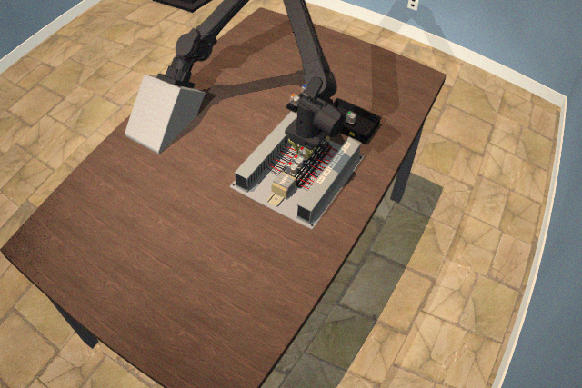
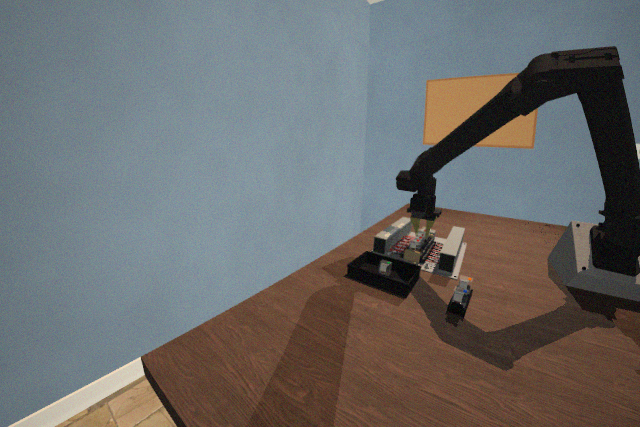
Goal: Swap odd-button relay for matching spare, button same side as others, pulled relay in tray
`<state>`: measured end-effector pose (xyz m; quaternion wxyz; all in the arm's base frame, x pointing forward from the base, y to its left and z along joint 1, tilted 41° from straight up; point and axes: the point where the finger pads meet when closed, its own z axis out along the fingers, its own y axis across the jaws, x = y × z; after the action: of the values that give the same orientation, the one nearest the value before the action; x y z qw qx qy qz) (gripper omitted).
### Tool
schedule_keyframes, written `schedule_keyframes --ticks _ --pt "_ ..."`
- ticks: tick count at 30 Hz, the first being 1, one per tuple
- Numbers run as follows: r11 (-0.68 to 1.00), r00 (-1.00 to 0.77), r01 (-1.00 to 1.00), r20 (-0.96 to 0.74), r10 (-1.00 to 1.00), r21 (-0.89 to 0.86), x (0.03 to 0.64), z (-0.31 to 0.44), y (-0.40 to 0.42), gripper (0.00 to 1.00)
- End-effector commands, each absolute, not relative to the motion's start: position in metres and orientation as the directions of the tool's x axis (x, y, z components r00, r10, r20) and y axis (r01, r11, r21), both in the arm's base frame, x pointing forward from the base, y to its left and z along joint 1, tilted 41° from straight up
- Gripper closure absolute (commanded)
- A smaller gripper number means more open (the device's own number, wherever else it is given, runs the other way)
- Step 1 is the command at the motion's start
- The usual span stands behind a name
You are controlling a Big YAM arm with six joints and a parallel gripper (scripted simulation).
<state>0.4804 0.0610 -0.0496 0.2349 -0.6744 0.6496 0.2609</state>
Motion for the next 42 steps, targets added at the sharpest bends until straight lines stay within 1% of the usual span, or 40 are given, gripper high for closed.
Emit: schedule_keyframes --ticks 1,42 --pt "-0.033 0.025 -0.999 -0.658 -0.753 0.0 0.4925 -0.0434 0.0557 1.0" --pt "-0.032 0.028 -0.999 -0.657 -0.753 -0.006 0.4903 -0.042 0.0544 1.0"
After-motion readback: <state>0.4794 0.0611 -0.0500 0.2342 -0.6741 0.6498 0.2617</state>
